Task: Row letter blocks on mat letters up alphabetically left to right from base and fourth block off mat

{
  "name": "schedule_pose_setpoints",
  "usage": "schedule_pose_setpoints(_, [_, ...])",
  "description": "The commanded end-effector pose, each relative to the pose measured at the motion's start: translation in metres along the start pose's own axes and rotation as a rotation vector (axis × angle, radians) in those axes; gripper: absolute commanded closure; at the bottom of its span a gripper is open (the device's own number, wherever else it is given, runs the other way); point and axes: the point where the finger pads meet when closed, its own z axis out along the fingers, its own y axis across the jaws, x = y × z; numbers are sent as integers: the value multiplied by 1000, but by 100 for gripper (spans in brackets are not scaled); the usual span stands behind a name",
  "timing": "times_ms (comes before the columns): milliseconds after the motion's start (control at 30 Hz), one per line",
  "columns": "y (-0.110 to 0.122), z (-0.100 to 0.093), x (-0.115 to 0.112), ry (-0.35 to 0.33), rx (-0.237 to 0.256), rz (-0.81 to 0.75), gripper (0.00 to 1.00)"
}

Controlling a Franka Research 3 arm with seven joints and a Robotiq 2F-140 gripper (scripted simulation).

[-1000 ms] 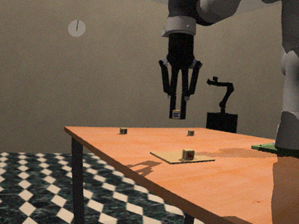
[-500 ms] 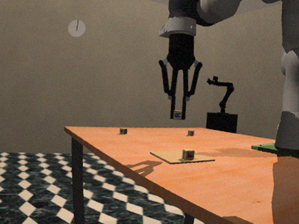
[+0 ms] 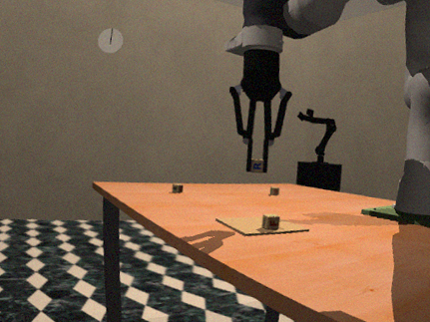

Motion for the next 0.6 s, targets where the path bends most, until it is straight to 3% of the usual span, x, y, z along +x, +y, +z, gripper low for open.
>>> schedule_pose_setpoints(0, [-1,-1,0,-13,5,-114,78])
schedule_pose_setpoints(567, [1,1,4,-11,5,-327,78])
